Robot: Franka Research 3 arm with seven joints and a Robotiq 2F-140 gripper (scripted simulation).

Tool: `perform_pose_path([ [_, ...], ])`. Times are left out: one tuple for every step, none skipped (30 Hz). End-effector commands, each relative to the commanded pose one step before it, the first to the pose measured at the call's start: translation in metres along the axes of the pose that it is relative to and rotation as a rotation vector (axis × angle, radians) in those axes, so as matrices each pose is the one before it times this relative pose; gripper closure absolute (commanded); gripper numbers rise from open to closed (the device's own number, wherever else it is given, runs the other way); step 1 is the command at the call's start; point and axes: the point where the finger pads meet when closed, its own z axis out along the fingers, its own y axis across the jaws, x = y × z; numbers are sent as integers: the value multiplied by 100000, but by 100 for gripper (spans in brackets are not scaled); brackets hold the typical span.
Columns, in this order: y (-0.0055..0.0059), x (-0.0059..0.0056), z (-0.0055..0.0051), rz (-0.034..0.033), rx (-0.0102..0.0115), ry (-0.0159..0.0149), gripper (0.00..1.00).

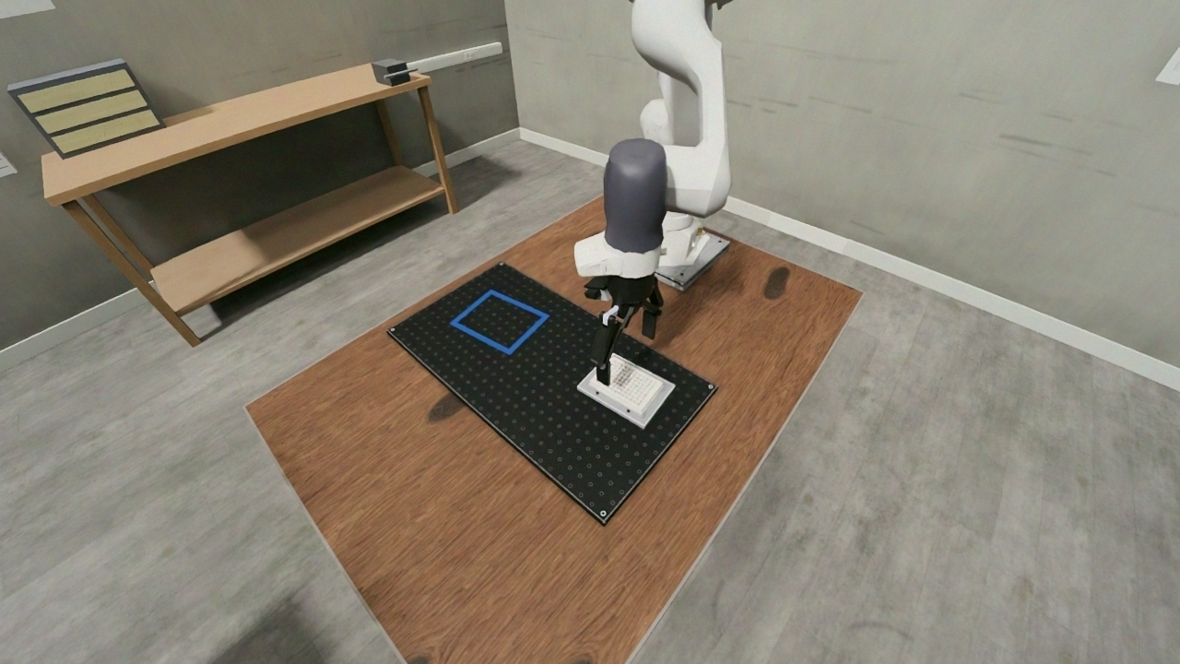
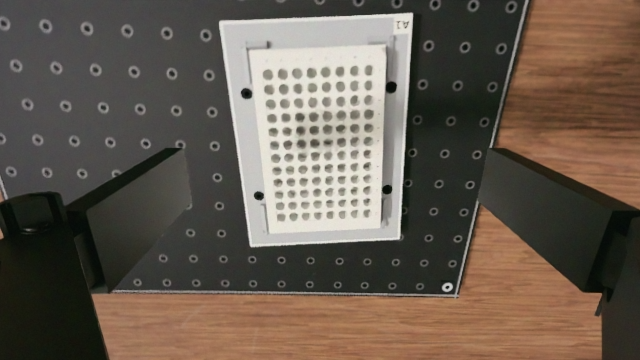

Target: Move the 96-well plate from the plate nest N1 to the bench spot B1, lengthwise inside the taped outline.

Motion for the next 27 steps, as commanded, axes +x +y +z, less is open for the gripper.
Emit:
perform_pose_path([
  [-392,-391,-80,-3553,1509,99,0],
  [-4,-63,-8,-240,84,26,0],
  [-3,-47,-6,-180,63,20,0],
  [0,0,0,0,0,0,0],
  [0,0,0,0,0,0,0],
  [0,0,0,0,0,0,0],
  [0,0,0,0,0,0,0],
  [0,0,0,0,0,0,0],
  [0,0,0,0,0,0,0],
  [0,0,0,0,0,0,0],
  [0,0,0,0,0,0,0],
  [0,0,0,0,0,0,0],
  [0,0,0,0,0,0,0],
  [0,0,0,0,0,0,0],
  [0,0,0,0,0,0,0],
  [0,0,0,0,0,0,0],
  [0,0,0,0,0,0,0],
  [0,0,0,0,0,0,0],
  [0,0,0,0,0,0,0],
  [0,0,0,0,0,0,0],
  [0,0,0,0,0,0,0],
  [0,0,0,0,0,0,0],
  [0,0,0,0,0,0,0],
  [0,0,0,0,0,0,0],
  [0,0,0,0,0,0,0],
  [0,0,167,0,0,0,0],
  [0,0,167,0,0,0,0],
])
